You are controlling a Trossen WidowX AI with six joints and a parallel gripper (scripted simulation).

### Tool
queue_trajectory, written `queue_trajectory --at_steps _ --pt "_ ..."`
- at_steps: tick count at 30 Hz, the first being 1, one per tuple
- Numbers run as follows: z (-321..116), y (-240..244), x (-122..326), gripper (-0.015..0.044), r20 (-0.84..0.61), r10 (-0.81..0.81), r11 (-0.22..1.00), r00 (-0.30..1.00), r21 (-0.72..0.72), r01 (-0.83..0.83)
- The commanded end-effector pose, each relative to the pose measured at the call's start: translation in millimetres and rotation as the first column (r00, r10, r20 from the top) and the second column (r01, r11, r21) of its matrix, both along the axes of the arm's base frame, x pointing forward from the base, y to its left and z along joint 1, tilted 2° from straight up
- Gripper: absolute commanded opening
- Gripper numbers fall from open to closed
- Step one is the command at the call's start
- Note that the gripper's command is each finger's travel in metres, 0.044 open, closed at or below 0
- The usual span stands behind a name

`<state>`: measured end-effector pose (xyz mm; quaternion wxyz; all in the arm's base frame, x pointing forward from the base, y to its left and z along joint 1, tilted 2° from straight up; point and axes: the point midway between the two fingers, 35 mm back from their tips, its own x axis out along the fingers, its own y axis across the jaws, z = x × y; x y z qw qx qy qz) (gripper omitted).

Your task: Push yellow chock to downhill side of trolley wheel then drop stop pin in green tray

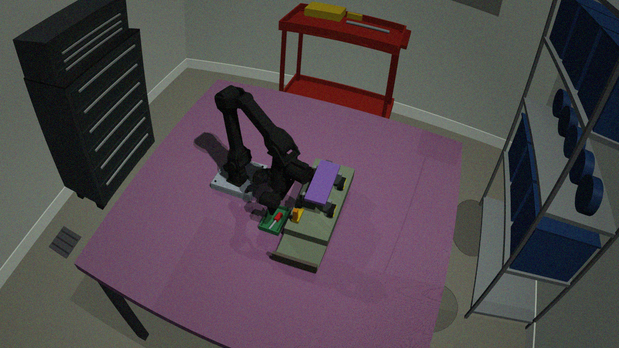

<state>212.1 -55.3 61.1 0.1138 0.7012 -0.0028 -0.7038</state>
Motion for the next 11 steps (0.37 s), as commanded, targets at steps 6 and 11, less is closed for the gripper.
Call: queue_trajectory --at_steps 6,11 --pt "30 0 -1 0.044 0.009 -0.004 1.0 1.0 -0.005 0.004" --pt "46 0 0 0.044 0.009 -0.004 1.0 1.0 -0.005 0.004"
